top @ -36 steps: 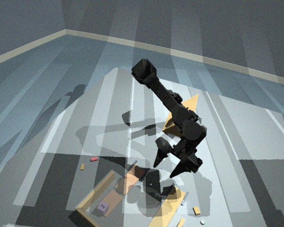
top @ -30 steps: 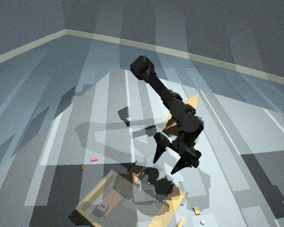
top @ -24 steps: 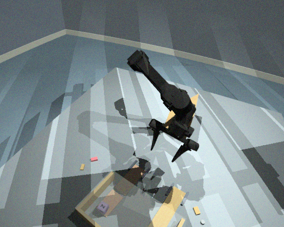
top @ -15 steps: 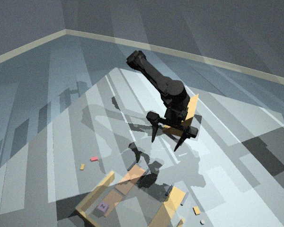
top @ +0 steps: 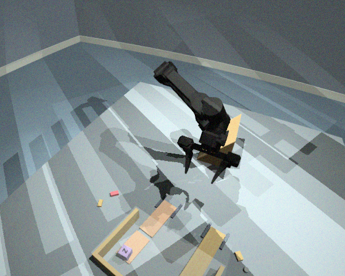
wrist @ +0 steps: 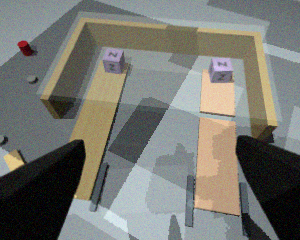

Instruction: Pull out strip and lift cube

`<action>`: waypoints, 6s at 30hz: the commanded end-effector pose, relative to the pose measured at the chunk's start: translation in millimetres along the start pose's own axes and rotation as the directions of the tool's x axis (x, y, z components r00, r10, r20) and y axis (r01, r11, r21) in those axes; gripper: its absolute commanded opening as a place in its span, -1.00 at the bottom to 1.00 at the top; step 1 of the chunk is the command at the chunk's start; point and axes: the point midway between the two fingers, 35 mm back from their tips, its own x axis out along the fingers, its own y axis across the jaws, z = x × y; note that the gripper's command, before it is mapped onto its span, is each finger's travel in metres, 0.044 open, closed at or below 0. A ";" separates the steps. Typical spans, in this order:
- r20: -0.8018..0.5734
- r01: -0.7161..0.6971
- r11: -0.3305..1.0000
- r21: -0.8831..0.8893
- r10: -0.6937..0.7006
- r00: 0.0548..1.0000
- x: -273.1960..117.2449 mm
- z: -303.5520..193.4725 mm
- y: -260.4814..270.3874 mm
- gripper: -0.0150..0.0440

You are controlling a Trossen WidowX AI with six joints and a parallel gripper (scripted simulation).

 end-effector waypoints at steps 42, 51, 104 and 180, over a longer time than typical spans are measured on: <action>-0.811 0.154 0.981 0.117 0.005 0.584 135.4 -48.9 105.4 -0.49; -0.811 0.154 0.981 0.117 0.005 0.585 144.6 -60.8 105.4 -0.49; -0.811 0.156 0.981 0.113 0.001 0.584 167.6 -99.5 102.2 -0.49; -0.812 0.155 0.981 0.113 0.001 0.583 137.5 -127.8 112.2 -0.49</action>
